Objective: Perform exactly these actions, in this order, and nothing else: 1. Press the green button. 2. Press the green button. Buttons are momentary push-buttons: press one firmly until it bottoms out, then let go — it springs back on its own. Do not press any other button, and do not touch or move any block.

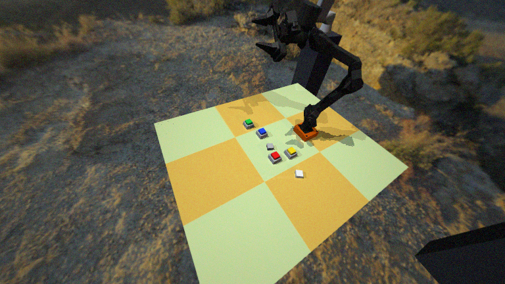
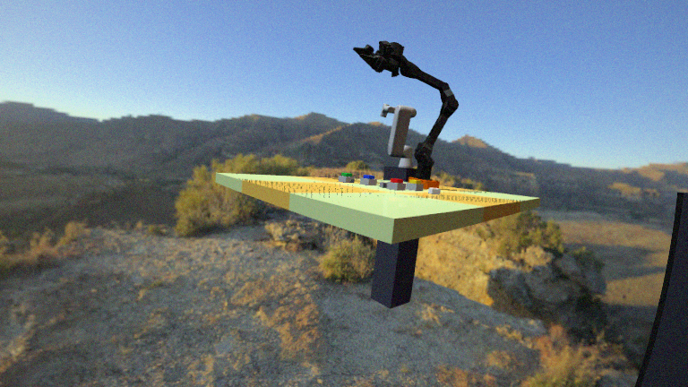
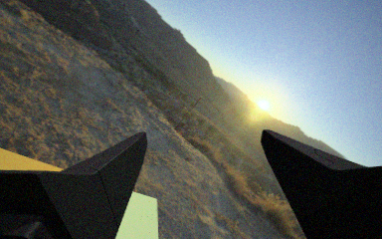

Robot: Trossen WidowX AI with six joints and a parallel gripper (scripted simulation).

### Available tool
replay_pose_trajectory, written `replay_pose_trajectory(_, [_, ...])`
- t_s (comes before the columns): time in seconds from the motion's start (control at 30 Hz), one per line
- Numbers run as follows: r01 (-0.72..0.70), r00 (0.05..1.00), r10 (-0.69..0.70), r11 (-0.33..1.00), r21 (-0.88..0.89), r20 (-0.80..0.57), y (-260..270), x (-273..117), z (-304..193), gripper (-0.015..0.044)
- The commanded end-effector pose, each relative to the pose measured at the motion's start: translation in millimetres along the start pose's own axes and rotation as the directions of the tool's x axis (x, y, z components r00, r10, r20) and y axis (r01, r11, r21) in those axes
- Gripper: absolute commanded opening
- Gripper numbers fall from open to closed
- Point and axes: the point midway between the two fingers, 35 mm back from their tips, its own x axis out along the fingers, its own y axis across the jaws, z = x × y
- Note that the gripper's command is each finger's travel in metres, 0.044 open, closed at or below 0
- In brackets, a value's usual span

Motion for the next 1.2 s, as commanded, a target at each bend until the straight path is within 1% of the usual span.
replay_pose_trajectory(0.0, [-0.065, 0.971, 0.087, 0.992, 0.105, -0.221, 17.2, 29.3, -69.2, 0.0400])
replay_pose_trajectory(0.13, [-0.117, 0.878, 0.202, 0.970, 0.214, -0.434, 43.9, 43.5, -138.9, 0.0400])
replay_pose_trajectory(0.2, [-0.140, 0.803, 0.268, 0.953, 0.269, -0.532, 60.3, 44.8, -173.5, 0.0400])
replay_pose_trajectory(0.27, [-0.159, 0.708, 0.338, 0.932, 0.325, -0.621, 78.6, 42.0, -207.2, 0.0400])
replay_pose_trajectory(0.33, [-0.177, 0.589, 0.409, 0.907, 0.382, -0.697, 98.4, 34.7, -239.8, 0.0400])
replay_pose_trajectory(0.43, [-0.197, 0.371, 0.509, 0.860, 0.470, -0.777, 129.5, 15.1, -283.9, 0.0400])
replay_pose_trajectory(0.5, [-0.207, 0.202, 0.565, 0.823, 0.529, -0.800, 149.8, -3.3, -308.7, 0.0400])
replay_pose_trajectory(0.57, [-0.212, 0.023, 0.606, 0.780, 0.588, -0.795, 168.4, -24.9, -328.8, 0.0400])
replay_pose_trajectory(0.6, [-0.213, -0.038, 0.615, 0.765, 0.608, -0.788, 174.0, -32.5, -334.3, 0.0400])
replay_pose_trajectory(0.63, [-0.213, -0.058, 0.618, 0.760, 0.614, -0.784, 175.9, -35.2, -336.1, 0.0400])
replay_pose_trajectory(0.83, [-0.213, -0.059, 0.618, 0.760, 0.614, -0.784, 175.9, -35.2, -336.1, 0.0400])
replay_pose_trajectory(0.9, [-0.213, -0.059, 0.618, 0.760, 0.614, -0.784, 182.0, -35.0, -344.5, 0.0348])
replay_pose_trajectory(1.03, [-0.213, -0.059, 0.618, 0.760, 0.615, -0.784, 212.5, -38.6, -382.6, 0.0242])
replay_pose_trajectory(1.17, [-0.213, -0.059, 0.618, 0.760, 0.615, -0.784, 214.1, -39.0, -384.5, 0.0137])
